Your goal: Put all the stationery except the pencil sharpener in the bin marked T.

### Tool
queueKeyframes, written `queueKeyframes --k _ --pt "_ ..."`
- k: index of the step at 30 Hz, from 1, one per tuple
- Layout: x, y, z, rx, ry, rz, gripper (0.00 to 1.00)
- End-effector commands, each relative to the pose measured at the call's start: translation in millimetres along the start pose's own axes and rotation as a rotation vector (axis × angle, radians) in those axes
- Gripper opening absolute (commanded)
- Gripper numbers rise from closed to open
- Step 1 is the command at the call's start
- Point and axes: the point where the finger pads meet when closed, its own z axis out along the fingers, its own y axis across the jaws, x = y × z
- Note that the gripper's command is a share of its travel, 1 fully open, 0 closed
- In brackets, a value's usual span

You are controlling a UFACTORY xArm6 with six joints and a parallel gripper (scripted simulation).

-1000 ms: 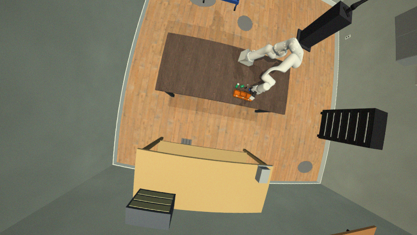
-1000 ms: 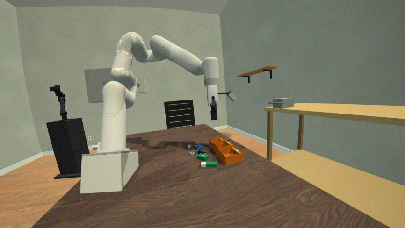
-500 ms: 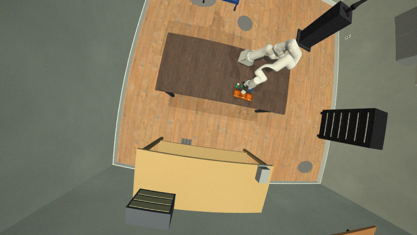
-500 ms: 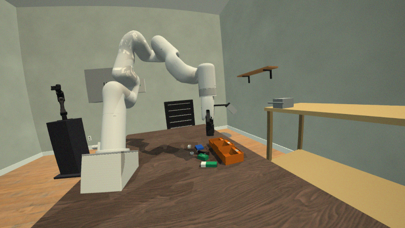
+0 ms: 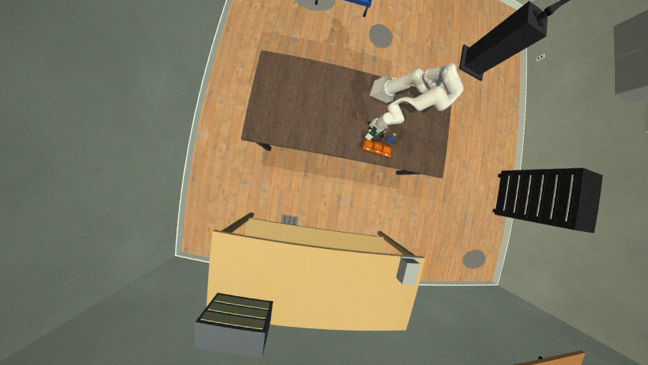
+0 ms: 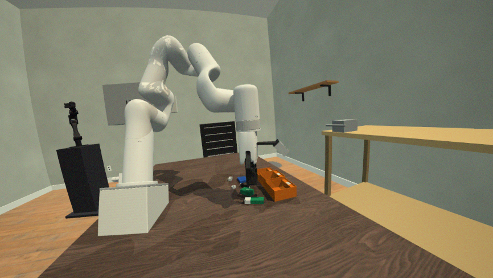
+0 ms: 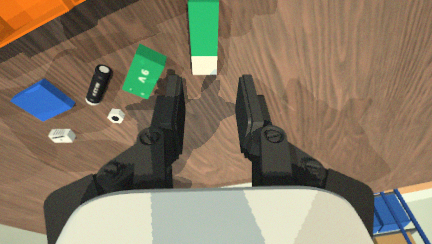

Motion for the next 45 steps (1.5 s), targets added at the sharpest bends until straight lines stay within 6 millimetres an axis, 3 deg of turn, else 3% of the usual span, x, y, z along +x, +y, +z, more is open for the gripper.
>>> queueKeyframes --k 1,45 --pt "2.6 1.5 -0.3 0.002 0.006 -0.003 0.38" --pt "2.4 -4.2 -0.3 0.002 0.006 -0.003 0.38"
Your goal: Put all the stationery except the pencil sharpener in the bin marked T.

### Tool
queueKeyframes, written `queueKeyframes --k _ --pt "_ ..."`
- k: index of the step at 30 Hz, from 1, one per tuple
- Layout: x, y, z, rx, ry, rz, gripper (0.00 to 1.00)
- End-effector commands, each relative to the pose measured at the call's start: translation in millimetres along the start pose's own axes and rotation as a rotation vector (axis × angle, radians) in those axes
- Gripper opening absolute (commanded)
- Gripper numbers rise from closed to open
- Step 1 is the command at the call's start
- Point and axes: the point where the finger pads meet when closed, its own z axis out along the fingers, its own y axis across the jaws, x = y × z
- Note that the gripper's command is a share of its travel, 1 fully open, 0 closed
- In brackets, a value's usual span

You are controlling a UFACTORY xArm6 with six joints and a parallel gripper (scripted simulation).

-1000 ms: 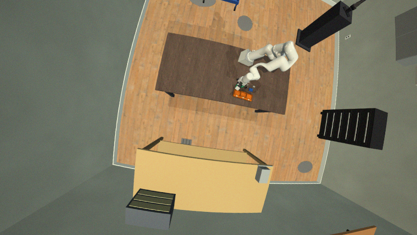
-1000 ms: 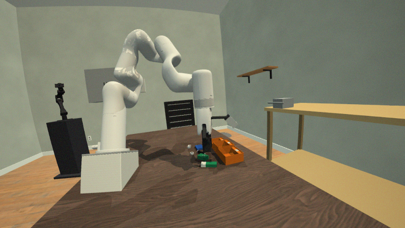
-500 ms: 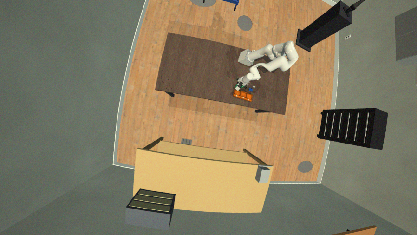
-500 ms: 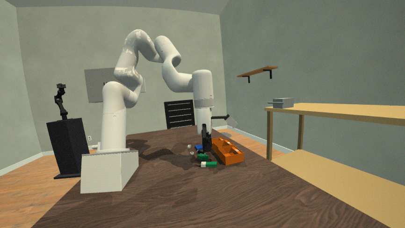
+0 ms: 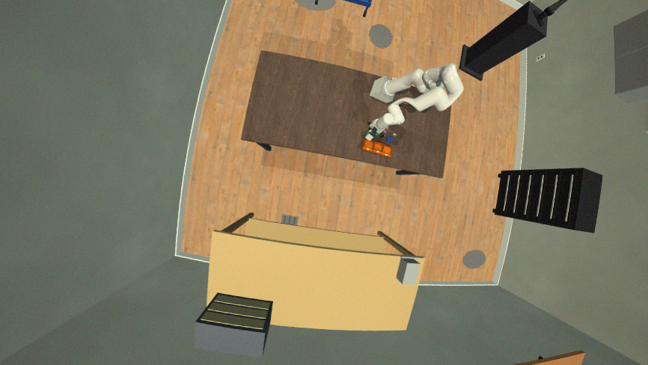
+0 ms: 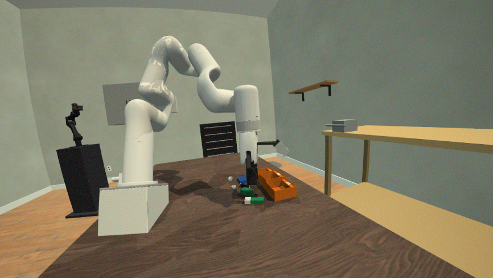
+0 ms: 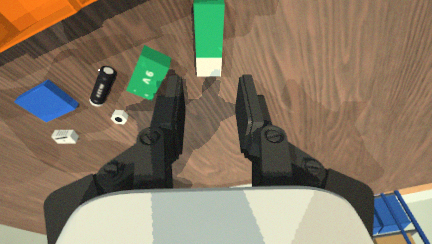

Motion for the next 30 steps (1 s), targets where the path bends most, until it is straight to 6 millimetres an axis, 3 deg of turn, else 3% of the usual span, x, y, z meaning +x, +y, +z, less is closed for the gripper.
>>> queueKeyframes --k 1,18,30 --pt "1 0 -1 0.0 0.004 -0.001 0.38" --pt "2 0 59 0.0 0.003 0.0 0.38" --pt "2 0 67 0.0 0.003 0.0 0.38"
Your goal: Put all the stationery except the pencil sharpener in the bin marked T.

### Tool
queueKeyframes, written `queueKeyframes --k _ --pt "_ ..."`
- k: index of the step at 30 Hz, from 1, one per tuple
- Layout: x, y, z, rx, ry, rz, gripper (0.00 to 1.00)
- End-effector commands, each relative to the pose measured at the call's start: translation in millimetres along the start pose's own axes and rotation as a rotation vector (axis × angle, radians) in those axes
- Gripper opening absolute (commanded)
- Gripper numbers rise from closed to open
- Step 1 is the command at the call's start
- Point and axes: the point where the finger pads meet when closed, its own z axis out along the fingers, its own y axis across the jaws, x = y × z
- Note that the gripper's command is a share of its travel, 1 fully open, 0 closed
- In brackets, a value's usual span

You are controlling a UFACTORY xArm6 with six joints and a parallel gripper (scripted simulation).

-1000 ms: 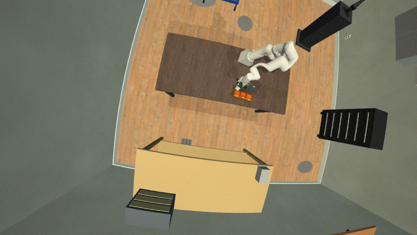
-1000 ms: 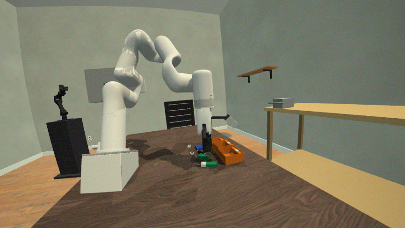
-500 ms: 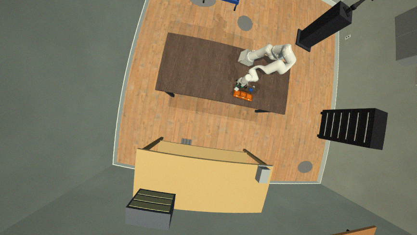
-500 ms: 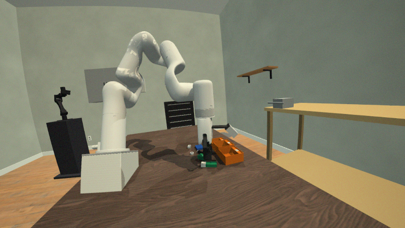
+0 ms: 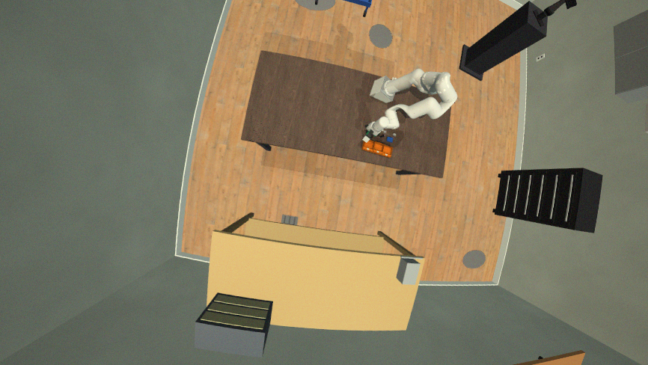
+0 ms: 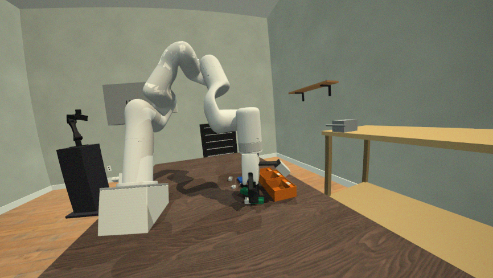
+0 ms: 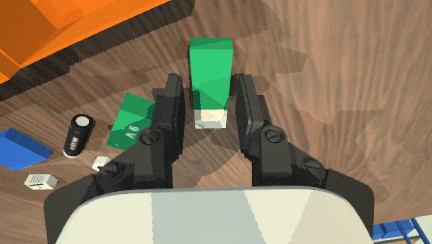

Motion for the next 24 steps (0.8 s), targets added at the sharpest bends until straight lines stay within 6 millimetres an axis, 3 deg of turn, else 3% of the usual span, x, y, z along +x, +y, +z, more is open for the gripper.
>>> queueKeyframes --k 1,17,18,24 --pt "1.4 -0.2 2.8 0.0 0.004 -0.001 0.38" --pt "0.9 -0.1 6.8 0.0 0.004 -0.001 0.38" --pt "0.9 -0.1 6.8 0.0 0.004 -0.001 0.0" --pt "0.9 -0.1 6.8 0.0 0.004 -0.001 0.0"
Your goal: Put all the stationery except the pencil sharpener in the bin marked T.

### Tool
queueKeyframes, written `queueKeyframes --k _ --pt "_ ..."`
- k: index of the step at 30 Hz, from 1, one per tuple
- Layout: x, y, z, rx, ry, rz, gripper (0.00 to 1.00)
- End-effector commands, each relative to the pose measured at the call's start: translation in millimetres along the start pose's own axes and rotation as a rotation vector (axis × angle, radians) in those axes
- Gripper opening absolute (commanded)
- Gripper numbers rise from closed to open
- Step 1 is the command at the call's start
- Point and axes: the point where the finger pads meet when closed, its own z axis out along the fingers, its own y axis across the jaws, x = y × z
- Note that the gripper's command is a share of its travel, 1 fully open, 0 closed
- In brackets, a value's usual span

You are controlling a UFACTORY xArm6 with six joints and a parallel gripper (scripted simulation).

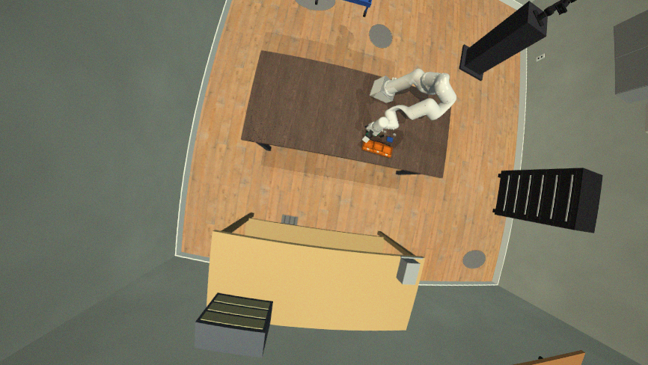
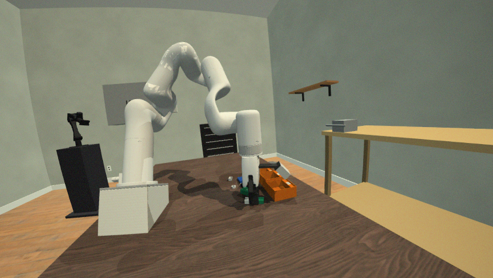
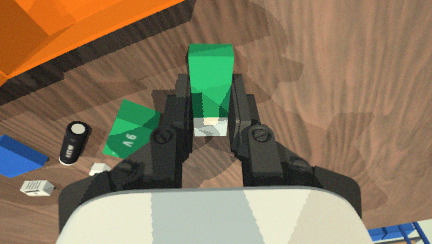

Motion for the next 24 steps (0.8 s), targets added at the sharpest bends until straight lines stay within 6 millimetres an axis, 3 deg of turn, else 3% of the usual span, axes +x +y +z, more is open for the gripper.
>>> queueKeyframes --k 1,24 --pt "1.3 -0.2 -0.9 0.0 0.003 0.0 0.0" --pt "1.3 -0.2 -4.2 0.0 0.003 0.0 0.0"
